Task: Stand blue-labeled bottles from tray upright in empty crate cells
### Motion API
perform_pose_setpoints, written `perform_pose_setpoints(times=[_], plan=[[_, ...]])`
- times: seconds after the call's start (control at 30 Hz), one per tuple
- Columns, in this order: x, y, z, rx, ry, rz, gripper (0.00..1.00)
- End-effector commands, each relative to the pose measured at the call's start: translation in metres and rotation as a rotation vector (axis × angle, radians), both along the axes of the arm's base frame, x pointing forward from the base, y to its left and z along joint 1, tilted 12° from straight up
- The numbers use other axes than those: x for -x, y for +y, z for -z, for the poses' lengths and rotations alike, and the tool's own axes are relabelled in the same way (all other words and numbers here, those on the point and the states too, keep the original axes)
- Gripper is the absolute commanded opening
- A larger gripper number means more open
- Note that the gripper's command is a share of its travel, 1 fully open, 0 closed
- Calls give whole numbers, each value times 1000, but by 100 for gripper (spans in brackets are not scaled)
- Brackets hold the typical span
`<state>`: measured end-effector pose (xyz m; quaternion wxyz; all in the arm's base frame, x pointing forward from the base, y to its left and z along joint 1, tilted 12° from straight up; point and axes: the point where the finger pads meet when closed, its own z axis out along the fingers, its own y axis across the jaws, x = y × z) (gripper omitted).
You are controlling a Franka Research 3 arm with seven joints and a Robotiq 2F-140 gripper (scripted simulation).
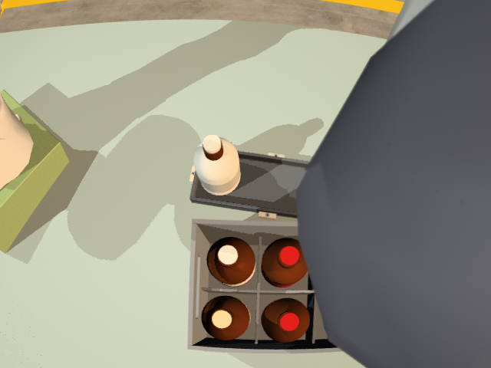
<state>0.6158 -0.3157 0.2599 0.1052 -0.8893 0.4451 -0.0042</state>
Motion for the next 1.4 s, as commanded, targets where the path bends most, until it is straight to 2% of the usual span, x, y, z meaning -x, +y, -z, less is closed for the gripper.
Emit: perform_pose_setpoints(times=[0.0, 0.4, 1.37], plan=[[-4, -3, -3, 16, -17, -3, 0], [-5, -2, 5, 16, -17, -3, 0], [-5, -1, 6, 16, -17, -3, 0]])
